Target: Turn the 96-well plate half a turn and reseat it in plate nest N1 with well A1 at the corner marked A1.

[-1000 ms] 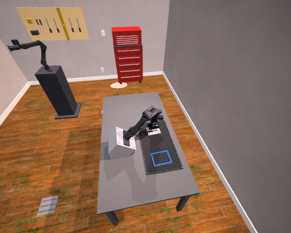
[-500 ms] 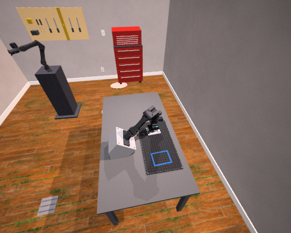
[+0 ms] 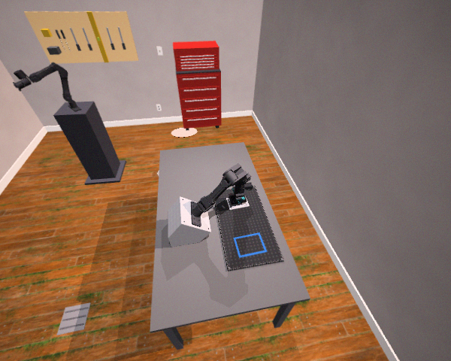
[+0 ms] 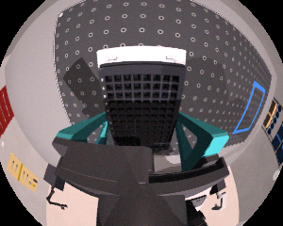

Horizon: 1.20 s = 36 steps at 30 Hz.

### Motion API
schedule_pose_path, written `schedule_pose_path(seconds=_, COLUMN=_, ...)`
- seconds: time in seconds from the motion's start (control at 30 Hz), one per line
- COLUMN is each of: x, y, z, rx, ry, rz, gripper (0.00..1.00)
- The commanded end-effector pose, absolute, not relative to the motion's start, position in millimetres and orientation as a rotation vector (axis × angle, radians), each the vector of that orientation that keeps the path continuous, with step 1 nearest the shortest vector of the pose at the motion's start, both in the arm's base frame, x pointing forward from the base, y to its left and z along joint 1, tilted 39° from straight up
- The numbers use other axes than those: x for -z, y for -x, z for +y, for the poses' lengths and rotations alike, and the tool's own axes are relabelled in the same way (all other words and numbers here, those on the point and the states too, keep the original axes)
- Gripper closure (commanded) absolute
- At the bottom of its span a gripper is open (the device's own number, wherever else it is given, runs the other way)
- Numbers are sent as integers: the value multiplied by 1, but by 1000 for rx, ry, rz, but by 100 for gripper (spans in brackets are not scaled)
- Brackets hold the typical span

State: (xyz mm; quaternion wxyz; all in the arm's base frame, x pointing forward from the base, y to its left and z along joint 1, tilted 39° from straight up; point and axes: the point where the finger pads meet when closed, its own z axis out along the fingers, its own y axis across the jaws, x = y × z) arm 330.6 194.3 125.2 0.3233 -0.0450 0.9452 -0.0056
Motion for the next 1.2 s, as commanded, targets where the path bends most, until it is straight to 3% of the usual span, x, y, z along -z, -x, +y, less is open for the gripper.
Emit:
schedule_pose_path(seconds=0.0, x=-129, y=-335, z=198, rx=-6, ry=119, rz=2458, gripper=100)
schedule_pose_path(seconds=1.17, x=-113, y=-346, z=198, rx=-5, ry=119, rz=2458, gripper=100)
